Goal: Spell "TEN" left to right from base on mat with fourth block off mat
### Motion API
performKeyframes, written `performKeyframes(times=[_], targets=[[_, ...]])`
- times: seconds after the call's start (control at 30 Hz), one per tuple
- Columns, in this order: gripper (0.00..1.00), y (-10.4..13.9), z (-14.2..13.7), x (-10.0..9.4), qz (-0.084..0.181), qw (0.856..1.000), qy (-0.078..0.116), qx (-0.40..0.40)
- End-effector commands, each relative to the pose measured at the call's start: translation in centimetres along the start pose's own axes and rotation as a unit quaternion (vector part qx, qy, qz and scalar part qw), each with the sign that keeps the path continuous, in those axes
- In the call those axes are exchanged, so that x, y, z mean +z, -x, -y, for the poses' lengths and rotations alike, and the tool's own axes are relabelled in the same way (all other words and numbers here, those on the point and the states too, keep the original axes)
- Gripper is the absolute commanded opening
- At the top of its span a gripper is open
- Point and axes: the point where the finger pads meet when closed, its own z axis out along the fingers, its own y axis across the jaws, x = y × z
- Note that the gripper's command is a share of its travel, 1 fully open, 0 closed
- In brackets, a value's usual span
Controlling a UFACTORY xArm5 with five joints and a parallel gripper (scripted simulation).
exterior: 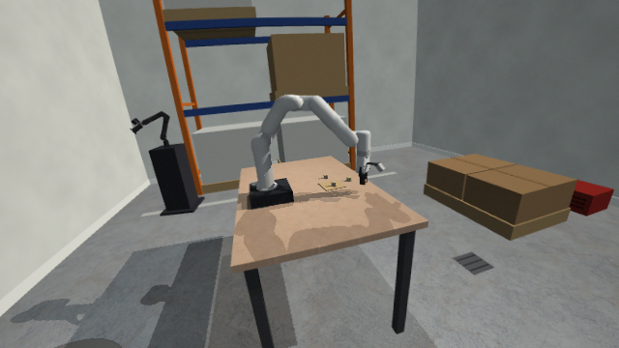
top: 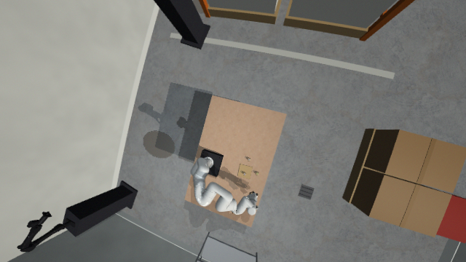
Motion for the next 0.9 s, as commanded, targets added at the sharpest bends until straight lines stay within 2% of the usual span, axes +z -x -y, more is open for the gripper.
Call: performKeyframes(times=[0.0, 0.13, 0.6, 0.7, 0.77, 0.87], targets=[[0.21, 0.0, 0.0, -3.5, -0.001, 1.0, -0.001, 0.0], [0.21, 0.0, 0.0, -4.9, -0.001, 1.0, -0.001, 0.0], [0.21, 0.3, 0.2, -5.1, -0.001, 1.0, -0.001, 0.005], [0.21, 2.2, 1.2, -5.3, -0.001, 0.999, -0.001, 0.033], [0.21, 2.2, 1.2, -5.3, -0.001, 0.999, -0.001, 0.033], [0.21, 6.1, 2.8, -5.5, -0.001, 0.996, -0.001, 0.088]])
